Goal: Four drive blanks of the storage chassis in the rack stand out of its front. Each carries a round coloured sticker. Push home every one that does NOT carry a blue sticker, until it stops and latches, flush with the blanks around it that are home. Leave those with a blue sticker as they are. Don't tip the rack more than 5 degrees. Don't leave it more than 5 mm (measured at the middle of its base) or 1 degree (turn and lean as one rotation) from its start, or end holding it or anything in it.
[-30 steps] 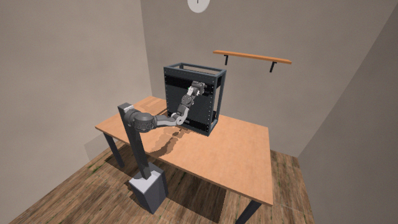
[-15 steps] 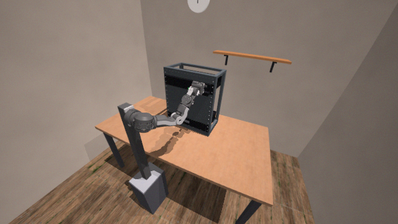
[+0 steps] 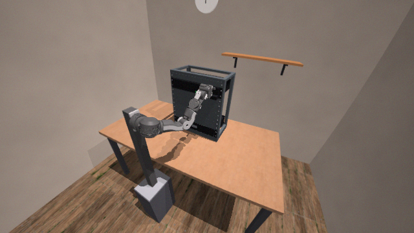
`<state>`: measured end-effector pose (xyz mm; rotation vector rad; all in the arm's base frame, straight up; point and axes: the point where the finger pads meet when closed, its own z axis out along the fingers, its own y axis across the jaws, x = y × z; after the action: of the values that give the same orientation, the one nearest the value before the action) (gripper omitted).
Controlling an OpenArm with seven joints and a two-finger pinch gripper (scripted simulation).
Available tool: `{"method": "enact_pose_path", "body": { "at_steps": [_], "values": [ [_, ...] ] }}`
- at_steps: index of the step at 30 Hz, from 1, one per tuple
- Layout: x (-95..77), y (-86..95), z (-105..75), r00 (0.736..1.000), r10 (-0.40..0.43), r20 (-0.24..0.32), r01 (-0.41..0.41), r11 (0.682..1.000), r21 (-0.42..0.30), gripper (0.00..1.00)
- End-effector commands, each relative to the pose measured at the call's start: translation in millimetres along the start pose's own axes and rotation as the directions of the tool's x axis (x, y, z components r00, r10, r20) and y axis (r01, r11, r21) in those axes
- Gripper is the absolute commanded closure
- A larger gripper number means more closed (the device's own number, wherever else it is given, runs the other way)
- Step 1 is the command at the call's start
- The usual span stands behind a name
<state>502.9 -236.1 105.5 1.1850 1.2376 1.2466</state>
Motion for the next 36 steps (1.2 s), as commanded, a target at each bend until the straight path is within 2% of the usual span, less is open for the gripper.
{"method": "enact_pose_path", "body": {
  "at_steps": [1, 19, 26, 31, 36],
  "values": [
    [-0.7, 1.4, 0.1, 1.0, -0.001, 0.002, 0.001, 1.0, -0.01, 1.0],
    [-1.0, -1.8, 0.8, 1.0, 0.0, 0.002, 0.0, 1.0, -0.007, 1.0],
    [-0.2, -2.9, -4.7, 1.0, -0.002, 0.0, 0.002, 1.0, -0.007, 1.0],
    [-0.2, -5.0, -24.5, 1.0, -0.002, 0.0, 0.002, 1.0, -0.005, 1.0],
    [-0.3, -7.0, -57.5, 1.0, -0.002, -0.001, 0.002, 1.0, -0.005, 1.0]
  ]
}}
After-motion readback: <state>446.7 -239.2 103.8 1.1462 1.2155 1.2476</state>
